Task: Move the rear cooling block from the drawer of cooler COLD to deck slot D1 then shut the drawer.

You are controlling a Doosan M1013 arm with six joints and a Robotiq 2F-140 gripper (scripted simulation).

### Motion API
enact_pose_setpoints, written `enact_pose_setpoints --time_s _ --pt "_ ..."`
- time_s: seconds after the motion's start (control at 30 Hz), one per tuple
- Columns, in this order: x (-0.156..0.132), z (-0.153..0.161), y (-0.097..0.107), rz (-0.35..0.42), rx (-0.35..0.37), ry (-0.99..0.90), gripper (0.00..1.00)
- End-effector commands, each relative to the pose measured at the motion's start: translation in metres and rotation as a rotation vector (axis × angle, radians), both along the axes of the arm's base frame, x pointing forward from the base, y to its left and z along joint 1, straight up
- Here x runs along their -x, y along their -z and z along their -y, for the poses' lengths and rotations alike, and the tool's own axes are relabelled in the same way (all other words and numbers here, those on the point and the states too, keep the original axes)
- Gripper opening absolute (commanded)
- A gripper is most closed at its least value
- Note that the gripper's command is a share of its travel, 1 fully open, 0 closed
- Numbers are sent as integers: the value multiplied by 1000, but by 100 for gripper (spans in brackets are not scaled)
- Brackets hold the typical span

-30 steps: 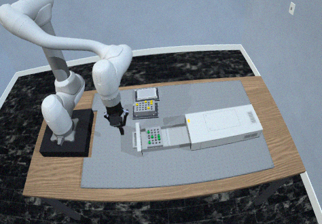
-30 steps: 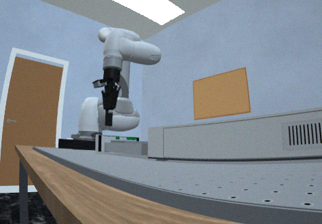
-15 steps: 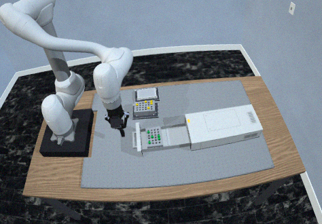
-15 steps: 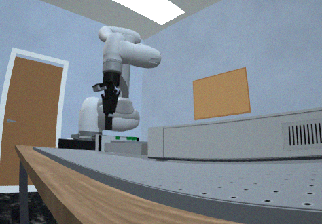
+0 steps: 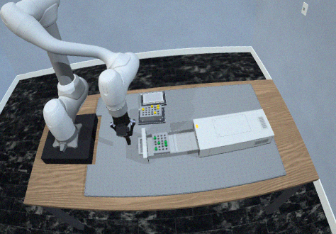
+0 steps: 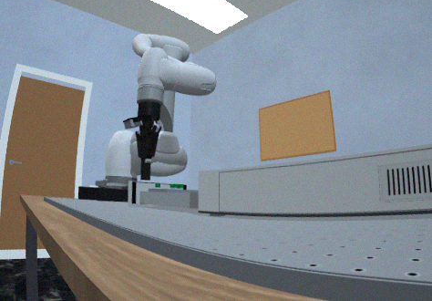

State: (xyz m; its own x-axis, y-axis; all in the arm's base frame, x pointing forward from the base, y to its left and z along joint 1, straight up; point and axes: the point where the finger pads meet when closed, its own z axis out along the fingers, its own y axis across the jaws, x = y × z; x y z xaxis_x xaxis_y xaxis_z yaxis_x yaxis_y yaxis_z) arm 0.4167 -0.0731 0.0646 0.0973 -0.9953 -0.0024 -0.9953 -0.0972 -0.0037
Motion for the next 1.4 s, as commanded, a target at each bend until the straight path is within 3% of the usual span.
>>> enact_pose_setpoints --time_s 0.0,1.37 --pt "0 0 4 1 0 0 10" --pt "-1 0 50 1 0 0 10"
